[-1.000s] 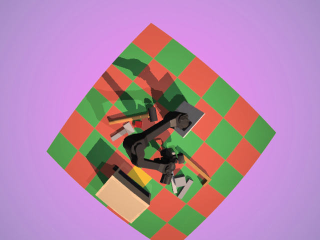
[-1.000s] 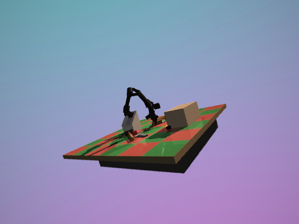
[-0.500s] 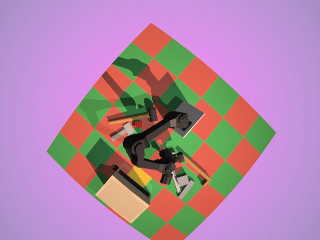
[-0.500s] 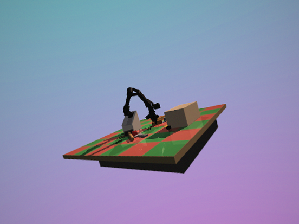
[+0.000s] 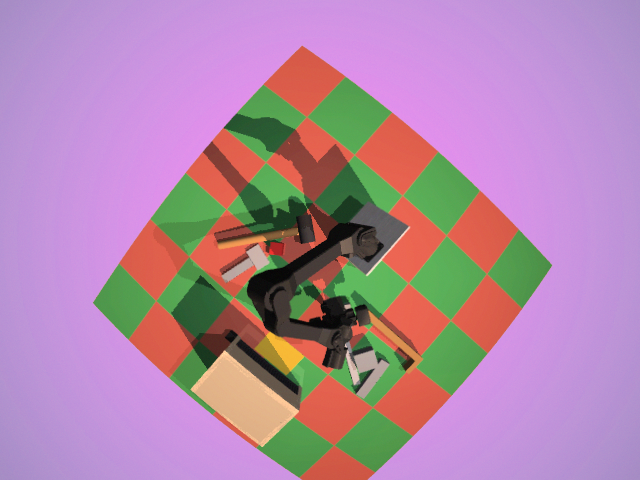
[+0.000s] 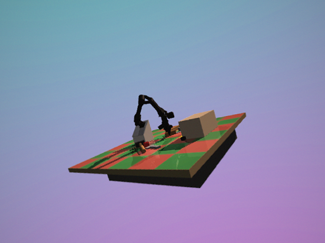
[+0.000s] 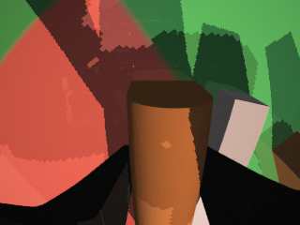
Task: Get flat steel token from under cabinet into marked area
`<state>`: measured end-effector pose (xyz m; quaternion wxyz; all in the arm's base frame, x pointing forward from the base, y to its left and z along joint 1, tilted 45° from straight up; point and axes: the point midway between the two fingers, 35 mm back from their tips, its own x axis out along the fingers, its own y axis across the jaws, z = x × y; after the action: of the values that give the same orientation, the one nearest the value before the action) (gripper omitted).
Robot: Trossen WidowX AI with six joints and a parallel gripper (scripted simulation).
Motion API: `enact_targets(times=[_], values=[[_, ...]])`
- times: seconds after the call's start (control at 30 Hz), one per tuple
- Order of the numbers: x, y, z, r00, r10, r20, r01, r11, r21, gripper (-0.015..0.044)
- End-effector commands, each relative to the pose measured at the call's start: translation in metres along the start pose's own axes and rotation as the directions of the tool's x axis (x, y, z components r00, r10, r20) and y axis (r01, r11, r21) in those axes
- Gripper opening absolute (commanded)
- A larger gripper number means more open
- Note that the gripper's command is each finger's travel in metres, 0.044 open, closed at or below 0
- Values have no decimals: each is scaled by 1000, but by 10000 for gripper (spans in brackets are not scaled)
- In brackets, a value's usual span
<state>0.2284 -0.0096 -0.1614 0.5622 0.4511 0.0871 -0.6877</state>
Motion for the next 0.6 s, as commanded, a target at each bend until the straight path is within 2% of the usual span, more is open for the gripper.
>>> enact_targets(times=[0.0, 0.57], values=[[-2, 1, -6, 1000, 4, -11, -3, 999, 37, 0], [-2, -4, -10, 1000, 4, -9, -3, 989, 146, 0]])
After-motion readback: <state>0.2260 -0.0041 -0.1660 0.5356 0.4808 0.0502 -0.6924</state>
